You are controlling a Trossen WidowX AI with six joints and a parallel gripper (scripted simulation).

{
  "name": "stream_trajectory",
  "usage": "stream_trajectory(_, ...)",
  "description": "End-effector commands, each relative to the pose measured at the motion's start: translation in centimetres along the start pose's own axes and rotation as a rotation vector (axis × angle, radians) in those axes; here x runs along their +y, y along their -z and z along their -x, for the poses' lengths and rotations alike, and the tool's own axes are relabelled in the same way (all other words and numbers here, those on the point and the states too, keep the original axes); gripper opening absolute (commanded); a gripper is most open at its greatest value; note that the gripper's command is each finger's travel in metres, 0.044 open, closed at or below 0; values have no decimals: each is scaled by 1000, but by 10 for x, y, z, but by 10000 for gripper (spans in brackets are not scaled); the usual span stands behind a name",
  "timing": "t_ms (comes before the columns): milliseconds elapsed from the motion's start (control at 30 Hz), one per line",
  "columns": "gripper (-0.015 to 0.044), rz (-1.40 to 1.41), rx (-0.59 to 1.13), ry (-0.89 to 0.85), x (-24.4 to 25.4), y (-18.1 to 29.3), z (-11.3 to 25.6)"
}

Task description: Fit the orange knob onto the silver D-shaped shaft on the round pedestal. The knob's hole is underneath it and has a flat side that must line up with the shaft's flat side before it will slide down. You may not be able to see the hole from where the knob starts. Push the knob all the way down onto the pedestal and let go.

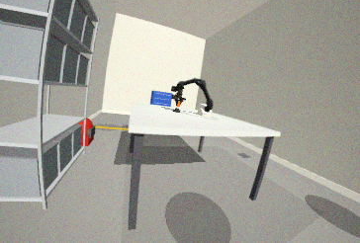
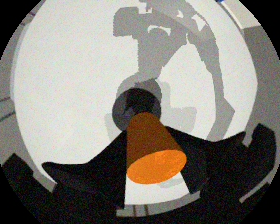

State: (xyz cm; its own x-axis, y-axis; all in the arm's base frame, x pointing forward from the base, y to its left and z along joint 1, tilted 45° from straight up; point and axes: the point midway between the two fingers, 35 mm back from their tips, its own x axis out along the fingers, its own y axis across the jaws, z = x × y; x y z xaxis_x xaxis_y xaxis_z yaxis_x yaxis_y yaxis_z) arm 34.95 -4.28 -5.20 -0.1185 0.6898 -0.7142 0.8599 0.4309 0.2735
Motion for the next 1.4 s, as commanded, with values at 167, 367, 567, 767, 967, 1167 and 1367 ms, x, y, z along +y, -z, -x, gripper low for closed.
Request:
stream_trajectory(167, 0, 6, -7, -3, 4, -2, 2)
stream_trajectory(367, 0, 6, -7, -3, 7, -5, 4)
stream_trajectory(567, 0, 6, -7, -4, 7, -5, -2)
stream_trajectory(767, 0, 6, -7, -4, 7, -5, -3)
stream_trajectory(967, 0, 6, -7, -4, 6, -4, 0)
stream_trajectory(1167, 0, 32, -7, -3, 5, -3, 3)
stream_trajectory(1367, 0, 212, -7, -3, 2, -1, 4)
